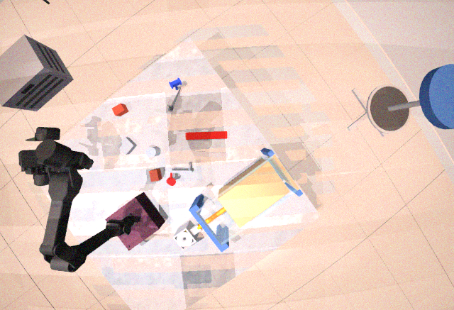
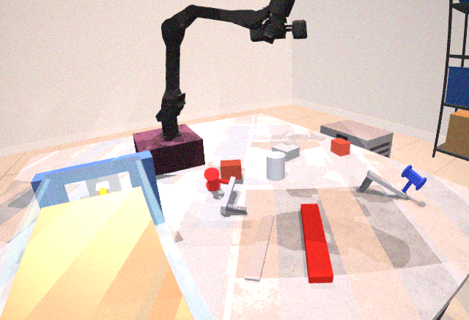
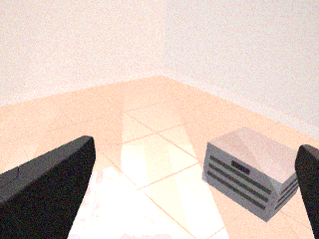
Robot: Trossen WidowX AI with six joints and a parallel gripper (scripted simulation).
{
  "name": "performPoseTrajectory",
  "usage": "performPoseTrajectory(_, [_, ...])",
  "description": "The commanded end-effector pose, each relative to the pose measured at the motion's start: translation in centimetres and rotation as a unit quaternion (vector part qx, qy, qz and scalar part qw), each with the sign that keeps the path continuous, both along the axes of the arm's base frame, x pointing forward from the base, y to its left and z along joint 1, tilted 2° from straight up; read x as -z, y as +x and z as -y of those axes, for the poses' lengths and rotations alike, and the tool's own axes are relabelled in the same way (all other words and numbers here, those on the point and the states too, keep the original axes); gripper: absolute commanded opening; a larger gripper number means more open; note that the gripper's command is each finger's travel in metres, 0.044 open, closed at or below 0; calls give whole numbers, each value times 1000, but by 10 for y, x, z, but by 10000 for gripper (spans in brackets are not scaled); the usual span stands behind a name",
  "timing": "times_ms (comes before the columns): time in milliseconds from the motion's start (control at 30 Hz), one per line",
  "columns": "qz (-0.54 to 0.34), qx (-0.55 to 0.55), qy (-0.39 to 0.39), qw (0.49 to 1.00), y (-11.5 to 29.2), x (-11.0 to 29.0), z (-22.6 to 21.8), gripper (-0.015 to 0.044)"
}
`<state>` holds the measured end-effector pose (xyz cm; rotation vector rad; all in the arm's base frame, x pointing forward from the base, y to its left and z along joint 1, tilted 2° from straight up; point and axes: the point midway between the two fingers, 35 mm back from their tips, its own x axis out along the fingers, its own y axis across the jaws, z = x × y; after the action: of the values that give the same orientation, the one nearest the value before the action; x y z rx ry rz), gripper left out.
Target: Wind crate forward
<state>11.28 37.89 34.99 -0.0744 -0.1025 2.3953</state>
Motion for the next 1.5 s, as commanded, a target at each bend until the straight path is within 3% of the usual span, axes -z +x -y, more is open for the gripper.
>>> performPoseTrajectory(0, [-3, 5, -5, 1000, 2, 1, -1, 426])
performPoseTrajectory(233, [-114, 202, -184, 955, 88, 59, -3, 440])
performPoseTrajectory(467, [-245, 399, -340, 816, 175, 132, 34, 440])
performPoseTrajectory(833, [-409, 625, -478, 462, 257, 243, 161, 440])
performPoseTrajectory(1200, [-466, 733, -493, 48, 254, 317, 321, 440])
performPoseTrajectory(1267, [-465, 736, -491, 24, 252, 319, 330, 440])
performPoseTrajectory(1467, [-465, 736, -491, 24, 252, 319, 330, 440])
